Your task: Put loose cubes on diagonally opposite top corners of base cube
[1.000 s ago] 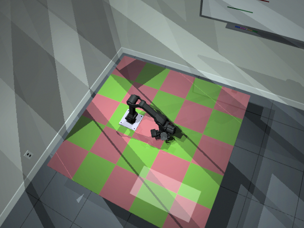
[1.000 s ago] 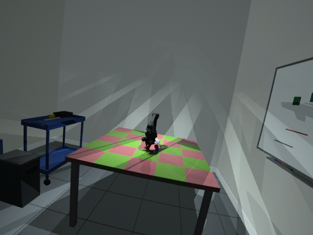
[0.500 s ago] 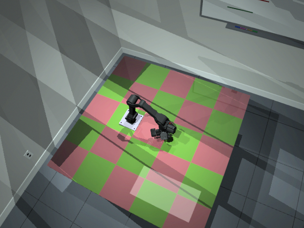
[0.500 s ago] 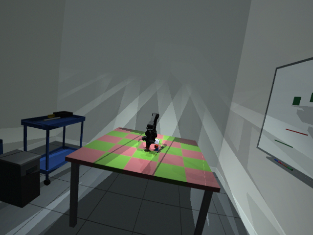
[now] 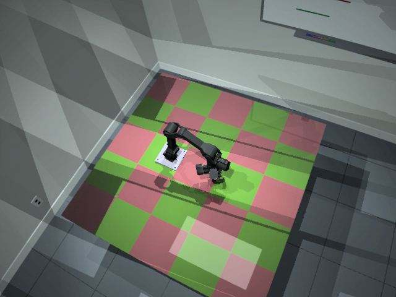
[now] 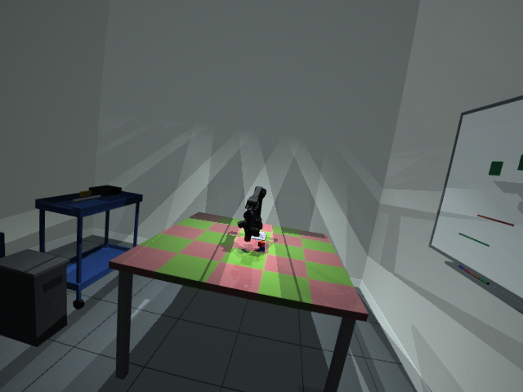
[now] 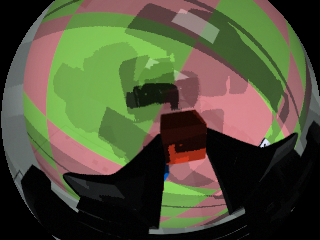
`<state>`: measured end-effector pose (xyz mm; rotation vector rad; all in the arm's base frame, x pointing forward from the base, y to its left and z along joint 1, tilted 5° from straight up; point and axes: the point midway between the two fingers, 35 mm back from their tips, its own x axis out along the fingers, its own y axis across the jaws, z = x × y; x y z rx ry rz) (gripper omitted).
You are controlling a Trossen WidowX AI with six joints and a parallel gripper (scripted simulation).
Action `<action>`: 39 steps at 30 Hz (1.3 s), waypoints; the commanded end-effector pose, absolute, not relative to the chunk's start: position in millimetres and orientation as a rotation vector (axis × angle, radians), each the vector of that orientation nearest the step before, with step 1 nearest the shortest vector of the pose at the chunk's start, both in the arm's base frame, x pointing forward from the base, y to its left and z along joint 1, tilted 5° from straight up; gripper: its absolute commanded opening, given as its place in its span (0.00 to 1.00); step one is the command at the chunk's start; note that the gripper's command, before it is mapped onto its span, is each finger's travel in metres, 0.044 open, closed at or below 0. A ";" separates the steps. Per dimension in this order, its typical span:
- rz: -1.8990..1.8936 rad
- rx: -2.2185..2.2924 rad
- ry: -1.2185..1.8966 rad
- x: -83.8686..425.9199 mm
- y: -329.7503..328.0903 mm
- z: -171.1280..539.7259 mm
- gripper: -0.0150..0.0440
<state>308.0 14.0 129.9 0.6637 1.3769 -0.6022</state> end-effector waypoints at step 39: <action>-0.461 0.529 1.412 274.6 86.7 170.0 0.43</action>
